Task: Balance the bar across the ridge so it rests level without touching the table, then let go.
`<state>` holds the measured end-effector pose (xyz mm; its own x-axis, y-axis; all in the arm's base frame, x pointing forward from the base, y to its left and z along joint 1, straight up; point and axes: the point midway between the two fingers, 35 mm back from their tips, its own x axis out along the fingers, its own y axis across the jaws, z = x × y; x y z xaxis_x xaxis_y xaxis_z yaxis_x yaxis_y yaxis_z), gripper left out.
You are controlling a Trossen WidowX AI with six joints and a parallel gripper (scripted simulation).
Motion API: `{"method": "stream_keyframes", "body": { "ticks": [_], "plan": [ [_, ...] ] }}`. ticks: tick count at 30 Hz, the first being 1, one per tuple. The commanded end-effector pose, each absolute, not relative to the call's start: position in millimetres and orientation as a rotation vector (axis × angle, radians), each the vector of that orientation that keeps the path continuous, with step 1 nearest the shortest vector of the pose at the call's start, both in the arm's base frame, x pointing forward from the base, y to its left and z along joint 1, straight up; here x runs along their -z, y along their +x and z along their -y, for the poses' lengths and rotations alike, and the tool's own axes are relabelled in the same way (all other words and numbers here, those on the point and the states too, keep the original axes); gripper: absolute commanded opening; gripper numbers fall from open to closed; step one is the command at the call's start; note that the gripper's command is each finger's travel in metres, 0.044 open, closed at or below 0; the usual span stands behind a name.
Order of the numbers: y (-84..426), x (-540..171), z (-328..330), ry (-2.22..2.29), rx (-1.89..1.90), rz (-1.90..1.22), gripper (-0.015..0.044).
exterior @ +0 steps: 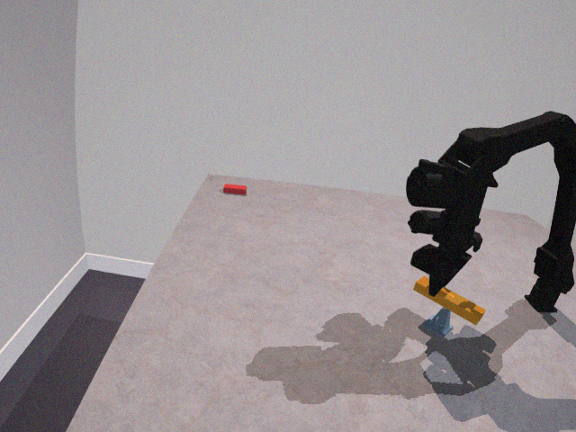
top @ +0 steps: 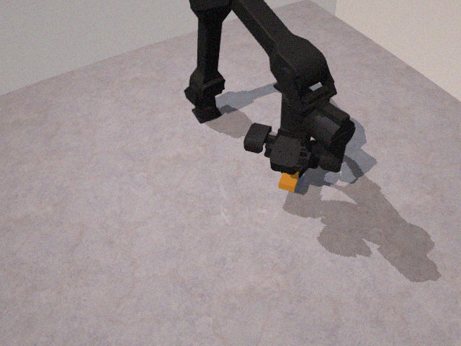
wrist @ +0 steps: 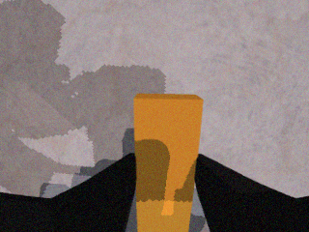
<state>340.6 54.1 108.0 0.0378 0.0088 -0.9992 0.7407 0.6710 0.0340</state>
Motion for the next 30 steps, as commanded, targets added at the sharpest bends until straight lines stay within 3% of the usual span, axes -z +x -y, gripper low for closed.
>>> {"method": "stream_keyframes", "body": {
  "ticks": [1,30],
  "plan": [
    [340.5,-106.8,-53.7,0.668,0.636,-1.439,0.0],
    [340.3,-104.2,-53.6,0.668,0.636,-1.439,0.0]
  ]
}}
